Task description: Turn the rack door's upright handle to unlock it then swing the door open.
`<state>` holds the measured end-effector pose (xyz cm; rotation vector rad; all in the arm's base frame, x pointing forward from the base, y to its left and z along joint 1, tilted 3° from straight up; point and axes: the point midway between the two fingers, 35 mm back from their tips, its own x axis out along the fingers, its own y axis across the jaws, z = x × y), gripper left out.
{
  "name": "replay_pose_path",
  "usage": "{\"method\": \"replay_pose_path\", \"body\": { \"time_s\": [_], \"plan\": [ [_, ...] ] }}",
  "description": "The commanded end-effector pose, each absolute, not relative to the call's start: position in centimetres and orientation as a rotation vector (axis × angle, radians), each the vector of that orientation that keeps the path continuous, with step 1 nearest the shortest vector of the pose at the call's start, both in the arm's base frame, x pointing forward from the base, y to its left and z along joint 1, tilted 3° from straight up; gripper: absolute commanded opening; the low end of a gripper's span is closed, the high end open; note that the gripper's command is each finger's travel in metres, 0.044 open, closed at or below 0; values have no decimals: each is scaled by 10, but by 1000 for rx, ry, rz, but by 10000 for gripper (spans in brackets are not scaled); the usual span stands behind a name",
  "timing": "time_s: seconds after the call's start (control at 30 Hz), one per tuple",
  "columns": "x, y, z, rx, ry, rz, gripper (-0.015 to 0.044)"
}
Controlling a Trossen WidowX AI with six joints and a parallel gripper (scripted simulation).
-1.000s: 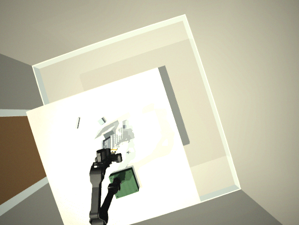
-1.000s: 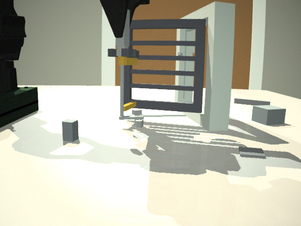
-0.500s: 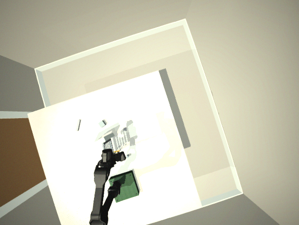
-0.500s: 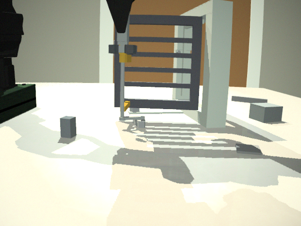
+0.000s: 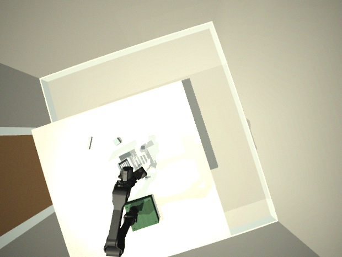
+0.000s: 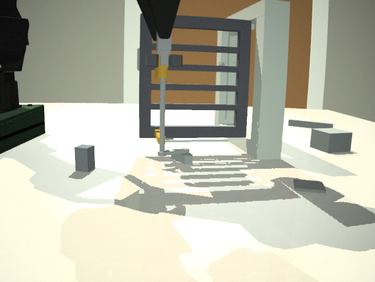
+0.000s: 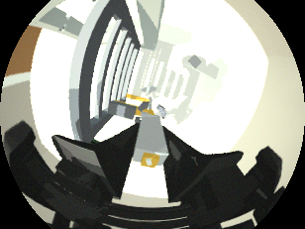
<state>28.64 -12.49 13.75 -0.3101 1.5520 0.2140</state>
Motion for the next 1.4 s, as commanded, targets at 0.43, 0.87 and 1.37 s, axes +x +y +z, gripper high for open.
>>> {"method": "replay_pose_path", "body": {
  "time_s": [0.43, 0.87, 1.37],
  "plan": [
    [289, -128, 138, -345, 1550, 254, 34],
    [289, -128, 140, -345, 1550, 254, 280],
    [290, -128, 157, -345, 1550, 254, 280]
  ]
}}
